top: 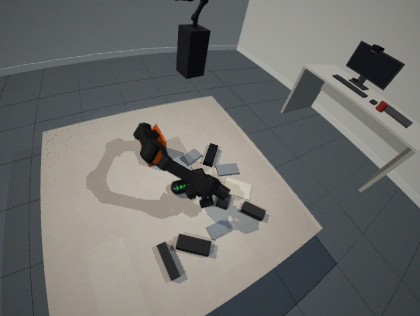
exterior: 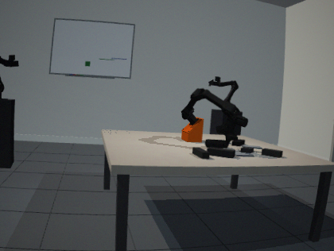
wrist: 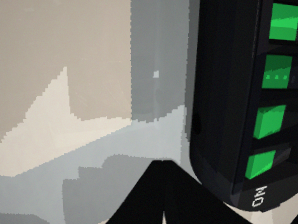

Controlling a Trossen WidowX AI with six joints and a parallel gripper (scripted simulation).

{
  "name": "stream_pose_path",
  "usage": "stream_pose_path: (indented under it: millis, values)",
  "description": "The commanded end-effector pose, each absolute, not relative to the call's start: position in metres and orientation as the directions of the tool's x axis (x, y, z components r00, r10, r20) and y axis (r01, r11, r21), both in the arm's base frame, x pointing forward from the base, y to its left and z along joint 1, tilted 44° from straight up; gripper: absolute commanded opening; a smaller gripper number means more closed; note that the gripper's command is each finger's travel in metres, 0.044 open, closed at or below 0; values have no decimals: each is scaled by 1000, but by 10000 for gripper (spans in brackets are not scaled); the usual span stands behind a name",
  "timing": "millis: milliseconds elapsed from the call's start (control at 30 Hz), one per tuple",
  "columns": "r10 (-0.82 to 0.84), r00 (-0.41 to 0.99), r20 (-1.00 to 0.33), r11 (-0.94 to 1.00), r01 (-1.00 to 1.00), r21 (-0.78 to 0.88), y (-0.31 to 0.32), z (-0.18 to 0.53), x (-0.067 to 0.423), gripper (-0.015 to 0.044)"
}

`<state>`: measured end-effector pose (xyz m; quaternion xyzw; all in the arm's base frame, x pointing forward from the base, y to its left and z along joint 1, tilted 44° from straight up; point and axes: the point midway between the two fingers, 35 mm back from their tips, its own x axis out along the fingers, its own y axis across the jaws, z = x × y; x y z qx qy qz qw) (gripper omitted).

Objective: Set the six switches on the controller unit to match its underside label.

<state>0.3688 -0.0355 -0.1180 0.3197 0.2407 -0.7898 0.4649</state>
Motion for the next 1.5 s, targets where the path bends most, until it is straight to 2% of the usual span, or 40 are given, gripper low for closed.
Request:
stream_pose_path:
  millis: [0,1467]
  values:
    - [-583,-368,-724,-450,889,-90,-42,-125,366,0]
    - [-585,-367,-723,-450,889,-88,-50,-137,352,0]
